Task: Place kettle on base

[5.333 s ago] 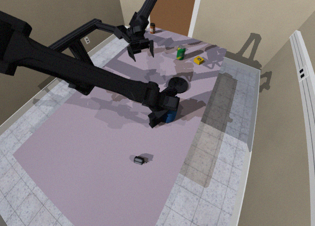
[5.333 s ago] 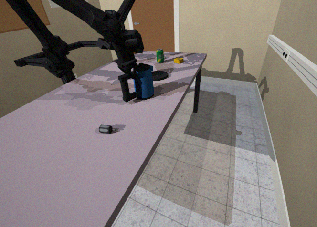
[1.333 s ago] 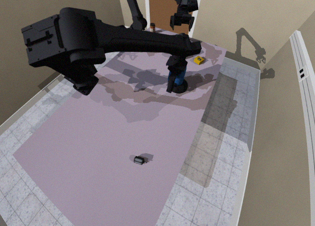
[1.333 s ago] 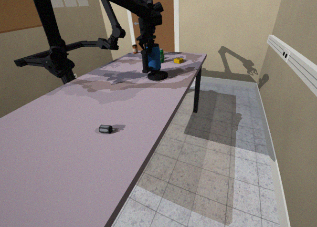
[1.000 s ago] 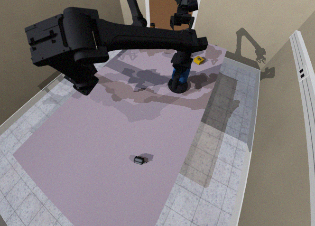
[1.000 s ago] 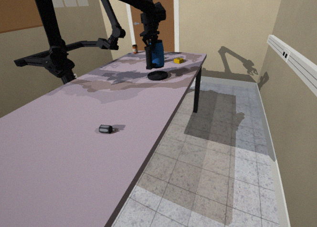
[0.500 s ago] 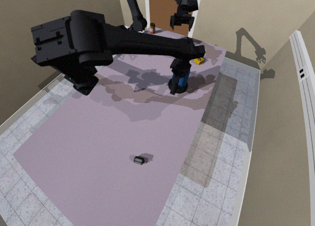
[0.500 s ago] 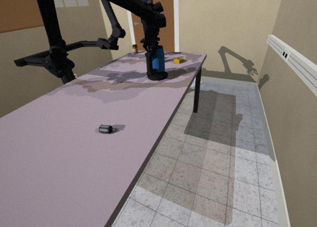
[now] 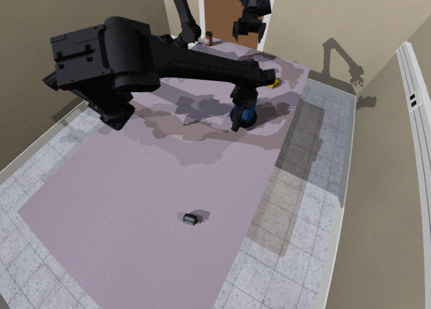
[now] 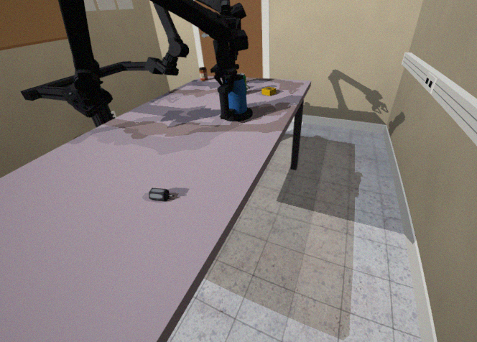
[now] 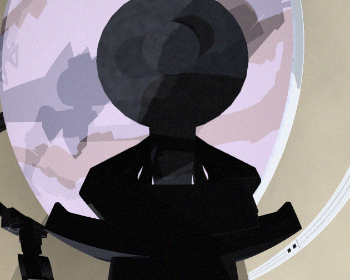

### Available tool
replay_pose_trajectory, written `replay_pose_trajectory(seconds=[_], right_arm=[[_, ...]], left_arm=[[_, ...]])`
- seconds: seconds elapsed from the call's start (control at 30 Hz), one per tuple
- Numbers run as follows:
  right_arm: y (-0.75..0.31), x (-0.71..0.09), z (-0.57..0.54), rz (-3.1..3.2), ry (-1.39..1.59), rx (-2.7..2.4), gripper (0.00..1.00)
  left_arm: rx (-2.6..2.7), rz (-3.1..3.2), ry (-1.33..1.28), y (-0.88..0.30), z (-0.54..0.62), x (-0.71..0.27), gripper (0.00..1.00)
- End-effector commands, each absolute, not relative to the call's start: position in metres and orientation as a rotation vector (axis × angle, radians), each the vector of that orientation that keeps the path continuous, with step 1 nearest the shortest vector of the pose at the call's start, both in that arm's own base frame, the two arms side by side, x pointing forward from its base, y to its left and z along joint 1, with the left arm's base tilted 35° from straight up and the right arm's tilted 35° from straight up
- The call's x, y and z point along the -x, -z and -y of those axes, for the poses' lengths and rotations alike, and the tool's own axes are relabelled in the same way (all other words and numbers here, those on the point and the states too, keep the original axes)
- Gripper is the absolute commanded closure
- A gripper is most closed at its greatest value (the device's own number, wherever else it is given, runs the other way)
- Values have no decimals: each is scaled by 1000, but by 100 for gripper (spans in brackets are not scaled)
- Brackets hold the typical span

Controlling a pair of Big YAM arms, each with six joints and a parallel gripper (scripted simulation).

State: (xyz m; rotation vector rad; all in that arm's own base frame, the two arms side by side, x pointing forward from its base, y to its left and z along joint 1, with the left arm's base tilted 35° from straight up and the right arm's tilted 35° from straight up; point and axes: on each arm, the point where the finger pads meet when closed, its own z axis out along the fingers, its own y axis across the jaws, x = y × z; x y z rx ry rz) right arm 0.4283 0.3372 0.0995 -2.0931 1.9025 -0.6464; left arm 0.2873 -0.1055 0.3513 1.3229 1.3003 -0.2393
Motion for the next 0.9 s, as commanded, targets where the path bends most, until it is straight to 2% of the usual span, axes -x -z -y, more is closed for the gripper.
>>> replay_pose_trajectory(seconds=[0.0, 0.57, 0.77, 0.83, 0.87], right_arm=[[-116, -434, -350, -1837, 616, 2070, 72], [-104, -427, -352, -1851, 626, 2089, 72], [-109, -431, -348, -1852, 628, 2078, 4], [-109, -431, -348, -1852, 628, 2078, 4], [-109, -431, -348, -1852, 628, 2078, 0]], left_arm=[[-1333, -1244, 176, -387, 103, -287, 0], [-1333, -1244, 176, -387, 103, -287, 0], [-1333, -1244, 176, -387, 103, -287, 0], [-1333, -1244, 176, -387, 103, -287, 0], [-1333, -1244, 176, -387, 103, -287, 0]])
